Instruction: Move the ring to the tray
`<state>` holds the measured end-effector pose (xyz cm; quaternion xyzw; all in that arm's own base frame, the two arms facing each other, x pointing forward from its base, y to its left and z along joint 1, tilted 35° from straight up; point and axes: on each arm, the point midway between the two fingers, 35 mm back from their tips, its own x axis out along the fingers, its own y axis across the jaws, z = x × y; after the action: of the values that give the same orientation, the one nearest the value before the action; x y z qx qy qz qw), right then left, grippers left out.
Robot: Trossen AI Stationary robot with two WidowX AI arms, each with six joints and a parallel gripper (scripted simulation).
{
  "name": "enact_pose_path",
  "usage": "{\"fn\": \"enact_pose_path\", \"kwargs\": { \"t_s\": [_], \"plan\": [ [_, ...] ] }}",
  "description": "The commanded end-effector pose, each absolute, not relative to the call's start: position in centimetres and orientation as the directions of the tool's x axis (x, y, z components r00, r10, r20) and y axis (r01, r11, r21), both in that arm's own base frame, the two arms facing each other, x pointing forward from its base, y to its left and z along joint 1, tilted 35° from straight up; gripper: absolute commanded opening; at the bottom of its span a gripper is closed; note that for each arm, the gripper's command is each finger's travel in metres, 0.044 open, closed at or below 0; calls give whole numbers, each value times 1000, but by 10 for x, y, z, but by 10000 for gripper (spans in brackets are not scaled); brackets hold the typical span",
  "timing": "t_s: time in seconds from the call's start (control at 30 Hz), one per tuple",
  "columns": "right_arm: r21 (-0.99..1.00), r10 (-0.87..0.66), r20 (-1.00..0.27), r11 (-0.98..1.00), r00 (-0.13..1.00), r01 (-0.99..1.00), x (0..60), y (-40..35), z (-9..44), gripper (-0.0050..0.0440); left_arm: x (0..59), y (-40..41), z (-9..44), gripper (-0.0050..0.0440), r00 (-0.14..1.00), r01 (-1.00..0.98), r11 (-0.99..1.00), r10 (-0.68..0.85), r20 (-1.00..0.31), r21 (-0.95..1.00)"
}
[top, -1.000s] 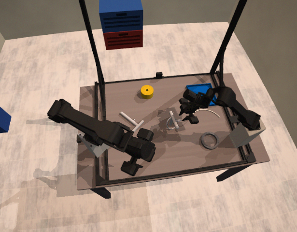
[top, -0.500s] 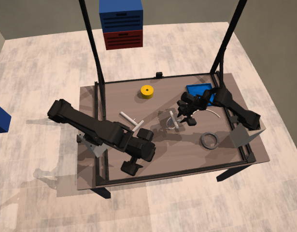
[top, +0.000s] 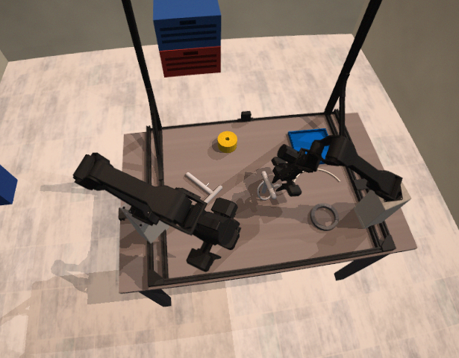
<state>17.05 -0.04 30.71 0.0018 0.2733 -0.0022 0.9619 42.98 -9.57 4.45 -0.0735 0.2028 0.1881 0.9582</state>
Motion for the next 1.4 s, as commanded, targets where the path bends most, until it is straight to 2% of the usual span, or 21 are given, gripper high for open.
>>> {"fn": "enact_pose_path", "kwargs": {
  "t_s": [0.0, 0.6, 0.97, 1.03, 1.07, 1.37],
  "plan": [
    [0, 0, -526, 1000, 850, 0, 170, 0, 307, 400, 430, -96, 45, 163, 847, -390, 919, 330, -416, -65],
    [0, 0, -526, 1000, 850, 0, 170, 0, 307, 400, 430, -96, 45, 56, 847, -390, 919, 330, -416, -65],
    [0, 0, -526, 1000, 850, 0, 170, 0, 307, 400, 430, -96, 45, 56, 847, -390, 919, 330, -416, -65],
    [0, 0, -526, 1000, 850, 0, 170, 0, 307, 400, 430, -96, 45, 8, 847, -390, 919, 330, -416, -65],
    [0, 0, -526, 1000, 850, 0, 170, 0, 307, 400, 430, -96, 45, 0, 847, -390, 919, 330, -416, -65],
    [0, 0, -526, 1000, 850, 0, 170, 0, 307, 400, 430, -96, 45, 0, 847, -390, 919, 330, -416, -65]
  ]
}}
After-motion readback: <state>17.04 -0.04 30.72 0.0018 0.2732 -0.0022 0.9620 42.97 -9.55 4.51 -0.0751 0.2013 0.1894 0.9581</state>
